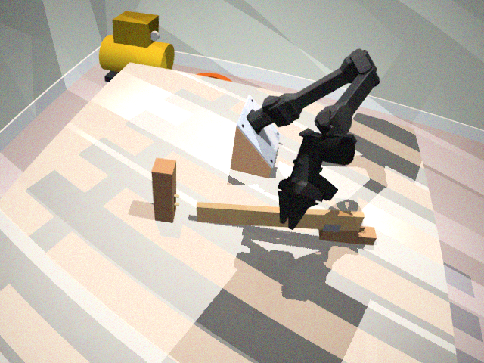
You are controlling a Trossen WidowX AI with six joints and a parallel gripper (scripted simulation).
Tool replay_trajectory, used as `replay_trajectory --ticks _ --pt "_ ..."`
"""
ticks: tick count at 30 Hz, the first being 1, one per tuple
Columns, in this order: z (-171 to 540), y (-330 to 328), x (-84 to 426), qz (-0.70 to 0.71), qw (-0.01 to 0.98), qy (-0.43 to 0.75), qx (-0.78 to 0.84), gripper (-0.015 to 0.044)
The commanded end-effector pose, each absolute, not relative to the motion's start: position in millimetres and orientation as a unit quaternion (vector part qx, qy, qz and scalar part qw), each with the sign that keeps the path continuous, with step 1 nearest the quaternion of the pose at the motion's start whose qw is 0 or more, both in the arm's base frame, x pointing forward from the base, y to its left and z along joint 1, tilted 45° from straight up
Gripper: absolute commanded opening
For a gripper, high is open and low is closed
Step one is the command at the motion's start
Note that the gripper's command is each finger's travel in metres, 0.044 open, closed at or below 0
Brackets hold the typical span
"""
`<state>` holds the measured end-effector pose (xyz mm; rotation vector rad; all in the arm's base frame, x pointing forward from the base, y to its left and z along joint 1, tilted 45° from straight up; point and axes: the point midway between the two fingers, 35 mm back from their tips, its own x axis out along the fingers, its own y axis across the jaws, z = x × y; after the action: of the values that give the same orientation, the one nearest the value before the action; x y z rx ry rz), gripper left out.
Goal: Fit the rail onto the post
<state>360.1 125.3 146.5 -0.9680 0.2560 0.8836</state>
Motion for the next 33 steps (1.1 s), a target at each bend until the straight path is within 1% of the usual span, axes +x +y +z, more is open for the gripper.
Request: replay_trajectory --ticks 1,7,11,33 --pt "76 97 351 0.521 0.688 0.19 -0.468 0.044" --pt "18 70 317 0.654 0.602 0.21 -0.407 0.044" --pt "1 59 296 0.715 0.577 0.19 -0.346 0.044" --pt "-10 71 295 0.717 0.576 0.189 -0.343 0.044"
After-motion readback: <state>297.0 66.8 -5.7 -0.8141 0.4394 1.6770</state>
